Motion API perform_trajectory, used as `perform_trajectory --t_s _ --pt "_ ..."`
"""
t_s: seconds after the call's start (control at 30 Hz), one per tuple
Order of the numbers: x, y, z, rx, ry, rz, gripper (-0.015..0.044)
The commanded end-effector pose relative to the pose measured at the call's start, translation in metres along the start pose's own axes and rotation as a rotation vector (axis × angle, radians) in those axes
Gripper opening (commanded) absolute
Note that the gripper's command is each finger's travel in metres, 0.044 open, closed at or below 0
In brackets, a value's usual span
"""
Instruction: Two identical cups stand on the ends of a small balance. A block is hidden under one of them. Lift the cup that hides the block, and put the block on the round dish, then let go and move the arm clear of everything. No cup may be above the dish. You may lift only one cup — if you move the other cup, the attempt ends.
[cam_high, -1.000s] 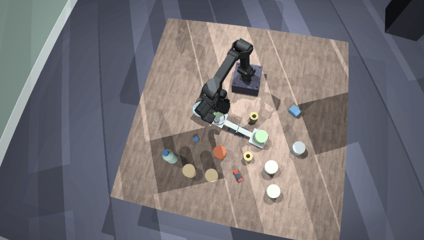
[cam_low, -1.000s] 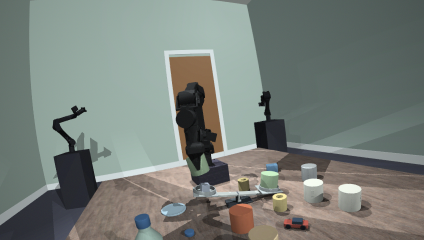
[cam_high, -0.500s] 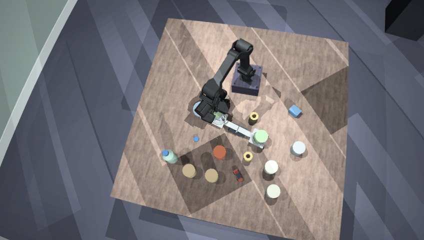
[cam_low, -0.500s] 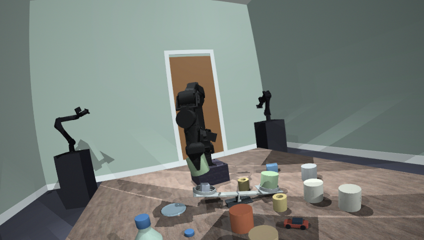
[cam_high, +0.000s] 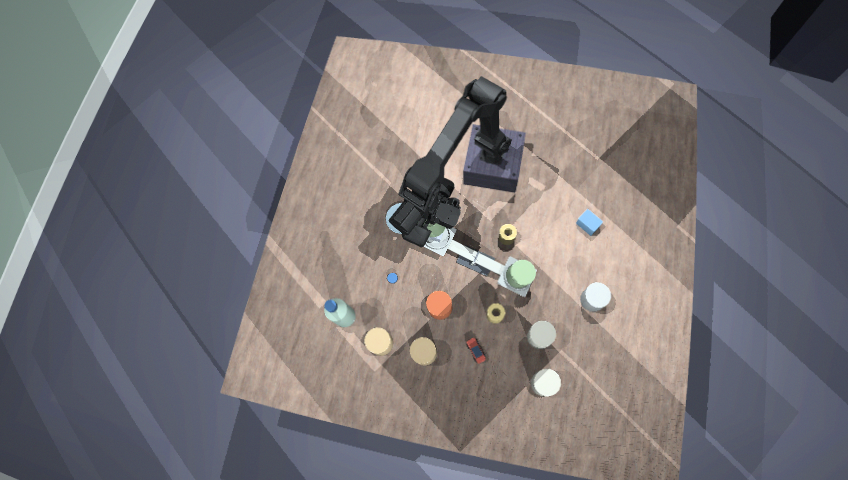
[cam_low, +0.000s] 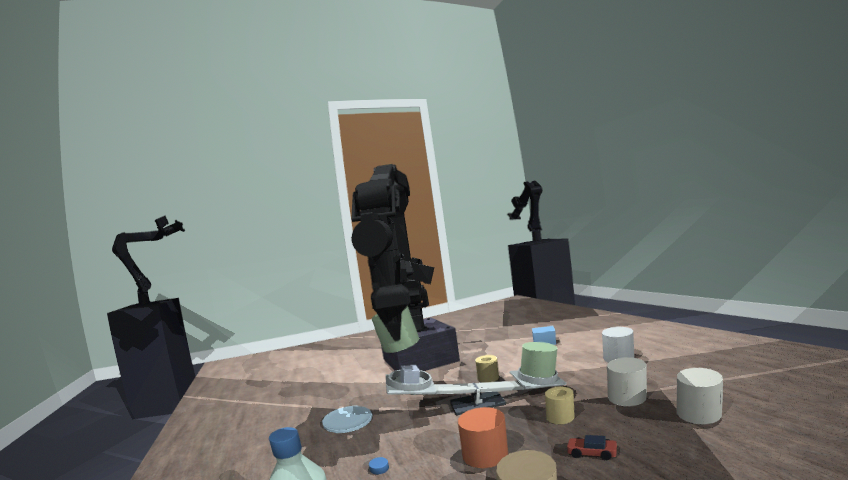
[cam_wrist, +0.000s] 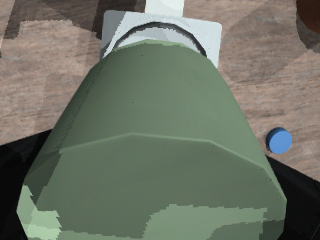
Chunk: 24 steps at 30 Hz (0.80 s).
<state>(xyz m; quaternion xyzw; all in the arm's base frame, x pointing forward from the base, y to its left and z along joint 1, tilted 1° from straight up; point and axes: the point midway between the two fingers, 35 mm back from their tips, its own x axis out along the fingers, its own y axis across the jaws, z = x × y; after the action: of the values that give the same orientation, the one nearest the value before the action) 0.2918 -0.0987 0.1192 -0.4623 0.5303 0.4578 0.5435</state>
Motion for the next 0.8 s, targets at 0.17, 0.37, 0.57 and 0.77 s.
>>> perform_trajectory --t_s 0.17,0.37,0.57,0.77 --pt "0.001 0.0 -0.001 0.0 0.0 -0.001 0.0" --pt "0.01 0.003 -0.023 -0.001 0.003 -0.002 0.0" --pt "0.02 0.009 -0.047 -0.001 0.006 -0.003 0.0" --pt "0.03 0.017 -0.071 -0.002 0.009 -0.003 0.0"
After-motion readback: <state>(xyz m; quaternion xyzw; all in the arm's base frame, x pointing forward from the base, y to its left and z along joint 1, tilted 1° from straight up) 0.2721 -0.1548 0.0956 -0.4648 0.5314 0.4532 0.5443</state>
